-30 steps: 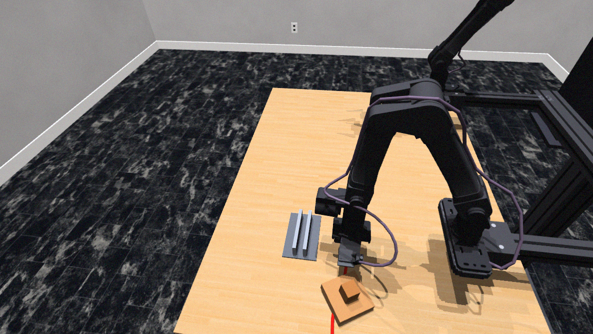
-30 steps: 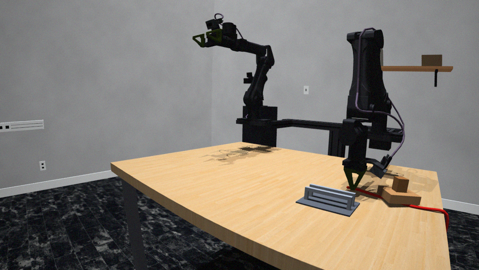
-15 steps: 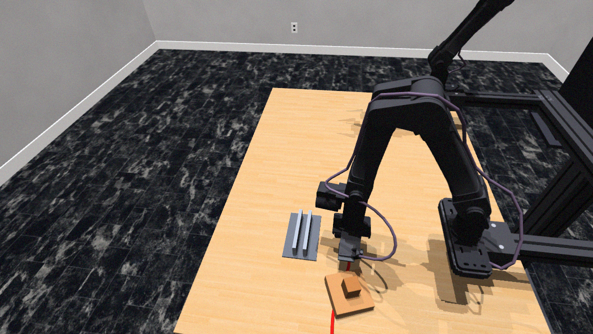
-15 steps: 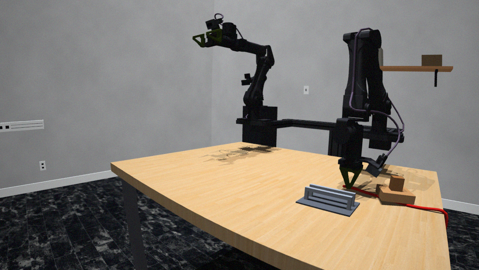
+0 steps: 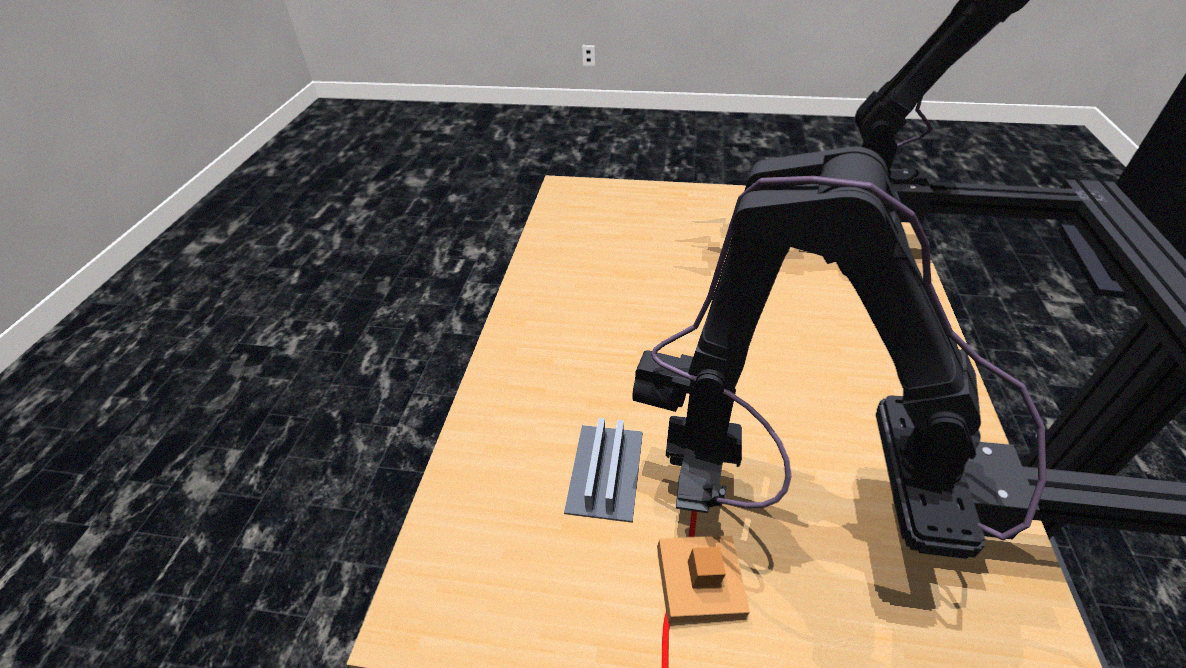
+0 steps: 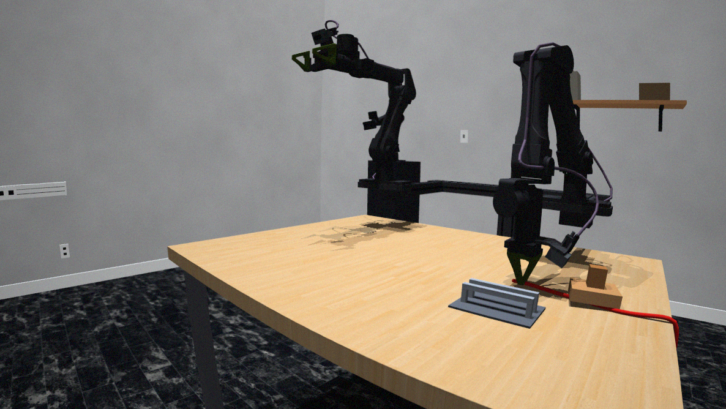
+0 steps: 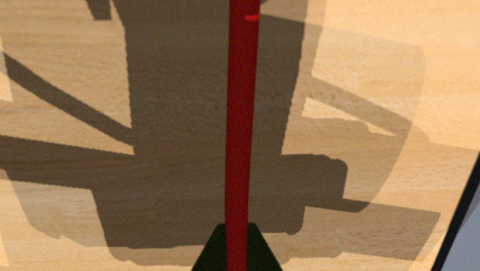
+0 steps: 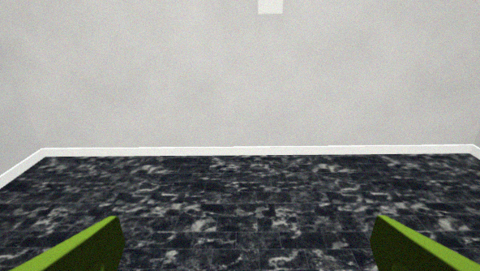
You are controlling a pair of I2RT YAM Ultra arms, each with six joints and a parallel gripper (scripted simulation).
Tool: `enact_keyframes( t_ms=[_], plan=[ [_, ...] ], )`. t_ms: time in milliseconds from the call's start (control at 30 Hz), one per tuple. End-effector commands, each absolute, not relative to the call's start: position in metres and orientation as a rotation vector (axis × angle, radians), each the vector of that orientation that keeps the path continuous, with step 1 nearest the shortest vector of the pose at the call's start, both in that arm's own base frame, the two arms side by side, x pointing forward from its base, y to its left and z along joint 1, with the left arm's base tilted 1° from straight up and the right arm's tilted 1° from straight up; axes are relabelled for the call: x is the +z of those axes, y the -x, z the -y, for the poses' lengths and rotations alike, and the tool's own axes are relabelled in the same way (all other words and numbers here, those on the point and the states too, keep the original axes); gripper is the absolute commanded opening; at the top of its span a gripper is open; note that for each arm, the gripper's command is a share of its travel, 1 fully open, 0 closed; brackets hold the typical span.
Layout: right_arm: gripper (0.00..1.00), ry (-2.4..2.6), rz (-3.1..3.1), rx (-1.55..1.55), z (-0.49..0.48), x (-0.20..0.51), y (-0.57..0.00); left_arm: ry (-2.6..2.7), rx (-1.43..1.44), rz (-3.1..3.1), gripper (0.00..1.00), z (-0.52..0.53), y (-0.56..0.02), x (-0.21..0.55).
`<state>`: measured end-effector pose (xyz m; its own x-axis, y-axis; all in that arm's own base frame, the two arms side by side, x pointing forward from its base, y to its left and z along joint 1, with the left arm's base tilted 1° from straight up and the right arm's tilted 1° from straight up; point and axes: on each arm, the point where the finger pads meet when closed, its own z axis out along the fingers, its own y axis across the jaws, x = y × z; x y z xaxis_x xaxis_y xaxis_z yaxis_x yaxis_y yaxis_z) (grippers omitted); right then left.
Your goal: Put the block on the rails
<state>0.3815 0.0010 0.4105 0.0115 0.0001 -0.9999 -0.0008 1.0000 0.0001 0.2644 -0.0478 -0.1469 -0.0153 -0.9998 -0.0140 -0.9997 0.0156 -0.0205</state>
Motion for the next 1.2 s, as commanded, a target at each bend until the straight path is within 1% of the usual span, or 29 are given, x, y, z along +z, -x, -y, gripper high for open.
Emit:
enact_keyframes(
  t_ms=[0,100,267,1167],
  plan=[
    [1.0,0.019,-1.457,0.009,-0.006,0.452,-0.368,2.198,-0.023,-2.207,0.09,0.058,-0.273,-0.146],
    [1.0,0.019,-1.457,0.009,-0.006,0.452,-0.368,2.19,-0.062,-2.194,0.09,0.064,-0.282,-0.139],
    [1.0,0.019,-1.457,0.009,-0.006,0.452,-0.368,2.207,-0.02,-2.208,0.09,0.072,-0.271,-0.147],
    [1.0,0.019,-1.457,0.009,-0.006,0.452,-0.368,2.211,-0.036,-2.2,0.09,0.121,-0.274,-0.145]
  ],
)
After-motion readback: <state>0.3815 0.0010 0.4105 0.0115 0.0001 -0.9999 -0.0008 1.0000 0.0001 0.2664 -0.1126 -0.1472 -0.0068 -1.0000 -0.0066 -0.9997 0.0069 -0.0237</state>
